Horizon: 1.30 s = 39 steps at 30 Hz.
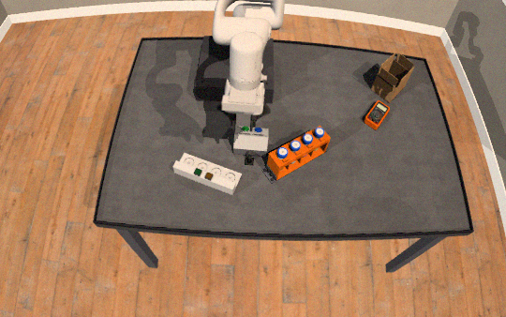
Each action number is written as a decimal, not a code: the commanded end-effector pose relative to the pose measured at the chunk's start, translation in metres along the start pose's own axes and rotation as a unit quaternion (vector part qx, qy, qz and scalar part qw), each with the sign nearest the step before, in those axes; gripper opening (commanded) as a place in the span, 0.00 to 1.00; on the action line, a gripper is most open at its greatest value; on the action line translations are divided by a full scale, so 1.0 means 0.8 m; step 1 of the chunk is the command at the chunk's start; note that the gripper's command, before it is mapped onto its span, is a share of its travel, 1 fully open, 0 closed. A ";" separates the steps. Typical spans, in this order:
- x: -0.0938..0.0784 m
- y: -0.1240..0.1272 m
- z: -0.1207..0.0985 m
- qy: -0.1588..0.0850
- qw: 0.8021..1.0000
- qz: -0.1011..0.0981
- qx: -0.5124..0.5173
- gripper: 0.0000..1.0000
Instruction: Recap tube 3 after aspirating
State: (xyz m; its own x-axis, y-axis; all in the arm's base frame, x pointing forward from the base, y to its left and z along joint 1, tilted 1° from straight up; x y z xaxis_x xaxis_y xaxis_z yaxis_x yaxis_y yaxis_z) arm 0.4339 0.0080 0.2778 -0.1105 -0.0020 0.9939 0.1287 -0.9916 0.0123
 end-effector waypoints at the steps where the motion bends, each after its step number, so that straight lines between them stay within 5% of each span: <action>1: 0.010 0.002 -0.016 -0.026 1.000 0.003 0.007 0.46; 24: -0.175 -0.062 -0.068 -0.034 0.987 -0.004 -0.157 0.46; 39: -0.175 -0.062 -0.067 -0.039 0.964 -0.009 -0.263 0.46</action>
State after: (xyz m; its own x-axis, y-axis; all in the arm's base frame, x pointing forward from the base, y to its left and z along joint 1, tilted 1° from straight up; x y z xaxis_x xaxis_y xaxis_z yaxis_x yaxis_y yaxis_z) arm 0.3892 0.0498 0.1310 -0.0303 -0.0039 0.9995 -0.3435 -0.9391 -0.0141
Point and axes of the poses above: the point where the finger pads meet when closed, its own x axis back along the fingers, its own y axis across the jaws, z = x × y, the point moved 4 cm from there along x, back along the fingers, and after that the axes turned 9 degrees about x, right-handed, at the moved point
